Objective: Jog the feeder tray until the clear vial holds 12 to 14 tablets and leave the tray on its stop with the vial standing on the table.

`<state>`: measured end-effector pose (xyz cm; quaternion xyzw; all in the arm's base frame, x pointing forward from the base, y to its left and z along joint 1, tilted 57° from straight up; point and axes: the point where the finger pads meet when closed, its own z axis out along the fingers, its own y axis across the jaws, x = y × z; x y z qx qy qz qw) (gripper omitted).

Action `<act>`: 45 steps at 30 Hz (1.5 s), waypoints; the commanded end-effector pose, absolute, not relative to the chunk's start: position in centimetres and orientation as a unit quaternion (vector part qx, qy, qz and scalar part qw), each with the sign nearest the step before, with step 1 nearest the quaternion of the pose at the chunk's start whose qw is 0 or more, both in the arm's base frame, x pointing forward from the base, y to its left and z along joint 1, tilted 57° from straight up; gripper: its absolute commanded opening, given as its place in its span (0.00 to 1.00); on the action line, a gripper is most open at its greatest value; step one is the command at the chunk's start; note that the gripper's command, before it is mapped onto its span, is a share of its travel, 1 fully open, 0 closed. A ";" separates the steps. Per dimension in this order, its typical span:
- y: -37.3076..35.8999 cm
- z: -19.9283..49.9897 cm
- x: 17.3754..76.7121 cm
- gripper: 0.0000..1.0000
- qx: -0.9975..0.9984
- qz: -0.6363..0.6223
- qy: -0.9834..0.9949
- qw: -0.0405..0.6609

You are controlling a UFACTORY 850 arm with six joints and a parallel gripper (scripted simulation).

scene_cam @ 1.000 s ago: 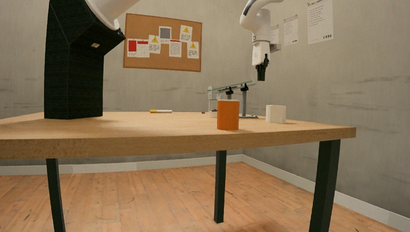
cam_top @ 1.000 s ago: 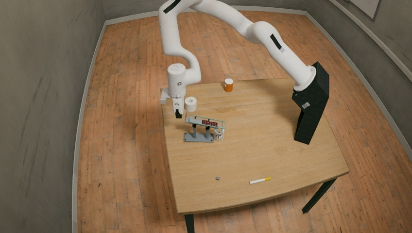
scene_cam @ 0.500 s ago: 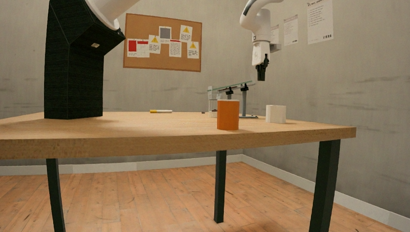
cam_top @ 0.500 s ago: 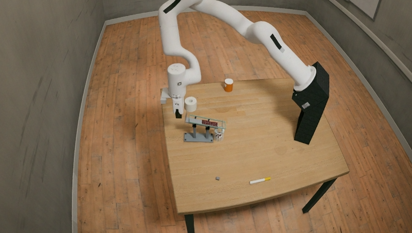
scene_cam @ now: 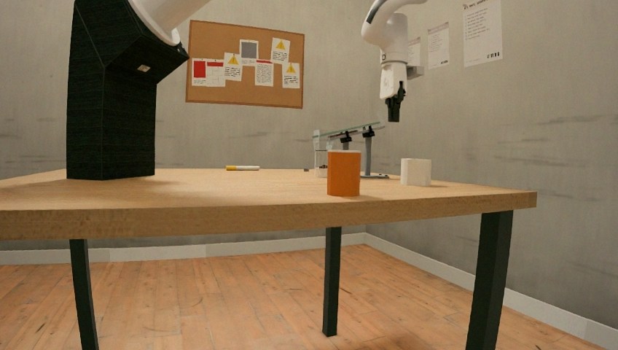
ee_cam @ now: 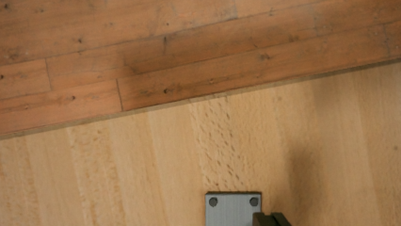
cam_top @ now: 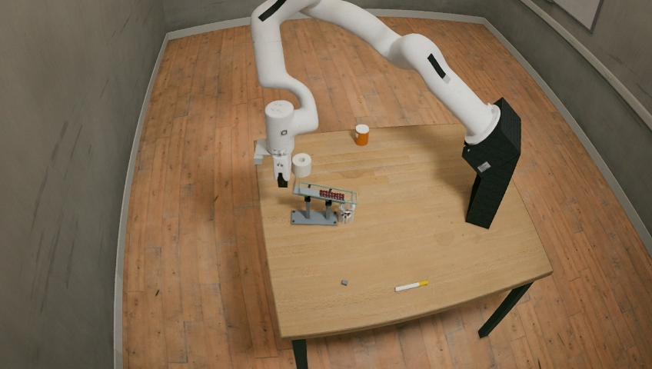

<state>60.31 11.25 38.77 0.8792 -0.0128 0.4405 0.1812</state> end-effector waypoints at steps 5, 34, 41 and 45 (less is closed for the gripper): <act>11.3 38.8 60.3 0.00 0.879 0.441 -0.013 0.181; 10.6 35.8 59.0 0.00 0.879 0.441 -0.013 0.181; 11.3 38.7 60.3 0.00 0.879 0.441 -0.013 0.181; 11.3 38.8 60.3 0.00 0.879 0.441 -0.013 0.181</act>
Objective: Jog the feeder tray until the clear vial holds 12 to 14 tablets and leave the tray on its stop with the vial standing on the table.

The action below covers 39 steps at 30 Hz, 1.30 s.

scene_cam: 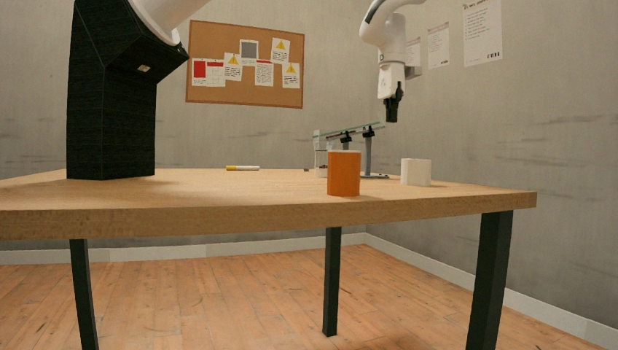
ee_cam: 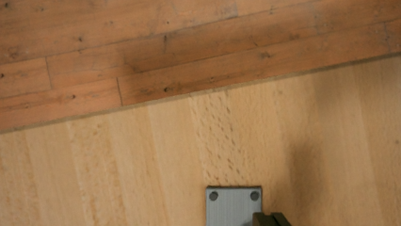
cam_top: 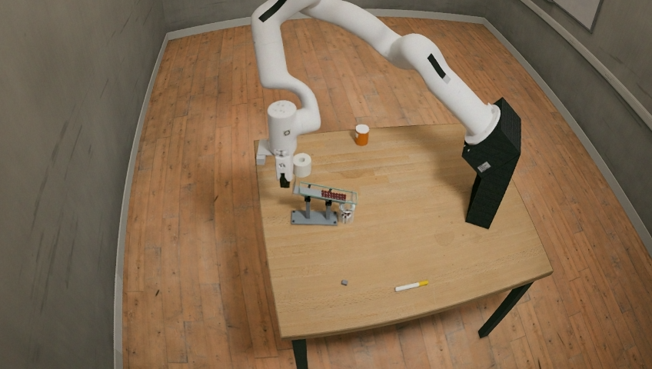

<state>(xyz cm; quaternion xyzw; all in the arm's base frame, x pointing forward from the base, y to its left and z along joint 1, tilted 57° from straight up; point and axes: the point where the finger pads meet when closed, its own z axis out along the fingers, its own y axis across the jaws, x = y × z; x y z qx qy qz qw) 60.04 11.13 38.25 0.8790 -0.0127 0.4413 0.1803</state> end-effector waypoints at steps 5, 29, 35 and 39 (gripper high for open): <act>11.3 38.8 60.3 0.00 0.879 0.441 -0.013 0.181; 10.6 36.0 59.1 0.00 0.879 0.441 -0.013 0.181; 11.3 38.7 60.3 0.00 0.879 0.441 -0.013 0.181; 11.3 38.8 60.3 0.00 0.879 0.441 -0.013 0.181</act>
